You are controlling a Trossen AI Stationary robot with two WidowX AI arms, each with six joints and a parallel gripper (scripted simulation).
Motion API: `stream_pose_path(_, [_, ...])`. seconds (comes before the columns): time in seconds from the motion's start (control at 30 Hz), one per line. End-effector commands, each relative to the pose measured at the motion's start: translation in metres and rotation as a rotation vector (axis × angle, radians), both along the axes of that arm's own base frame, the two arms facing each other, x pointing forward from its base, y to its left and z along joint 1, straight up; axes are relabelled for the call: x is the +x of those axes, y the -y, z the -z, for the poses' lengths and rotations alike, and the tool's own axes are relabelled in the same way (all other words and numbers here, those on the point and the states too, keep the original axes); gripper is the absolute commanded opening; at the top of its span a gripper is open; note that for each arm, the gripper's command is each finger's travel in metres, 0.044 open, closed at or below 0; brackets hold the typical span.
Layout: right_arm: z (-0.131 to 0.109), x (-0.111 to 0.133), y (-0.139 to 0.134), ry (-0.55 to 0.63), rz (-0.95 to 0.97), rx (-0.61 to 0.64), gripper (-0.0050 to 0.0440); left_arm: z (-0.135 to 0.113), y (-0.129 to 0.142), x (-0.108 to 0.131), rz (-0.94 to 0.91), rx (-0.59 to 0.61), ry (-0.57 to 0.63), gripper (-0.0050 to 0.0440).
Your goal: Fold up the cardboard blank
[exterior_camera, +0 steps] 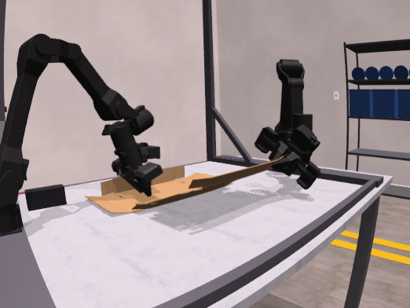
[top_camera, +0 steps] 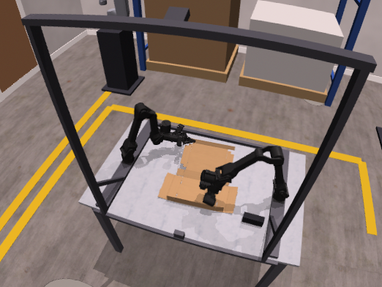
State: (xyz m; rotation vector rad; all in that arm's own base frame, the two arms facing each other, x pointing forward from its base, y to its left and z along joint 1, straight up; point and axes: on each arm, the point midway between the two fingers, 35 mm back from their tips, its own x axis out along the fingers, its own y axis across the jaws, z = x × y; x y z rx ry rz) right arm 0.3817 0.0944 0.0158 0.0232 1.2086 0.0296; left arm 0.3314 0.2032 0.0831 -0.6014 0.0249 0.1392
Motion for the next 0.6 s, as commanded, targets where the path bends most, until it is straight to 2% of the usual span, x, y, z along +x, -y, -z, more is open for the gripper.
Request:
stream_pose_path(0.0, [0.038, -0.028, 0.005, -0.128, 0.003, -0.02, 0.0195, -0.011, -0.003, 0.001, -0.011, 0.02, 0.011, 0.0])
stream_pose_path(0.57, [0.036, -0.026, 0.005, -0.124, 0.002, -0.018, 0.0195, -0.034, 0.006, 0.003, -0.012, 0.021, 0.011, 0.0])
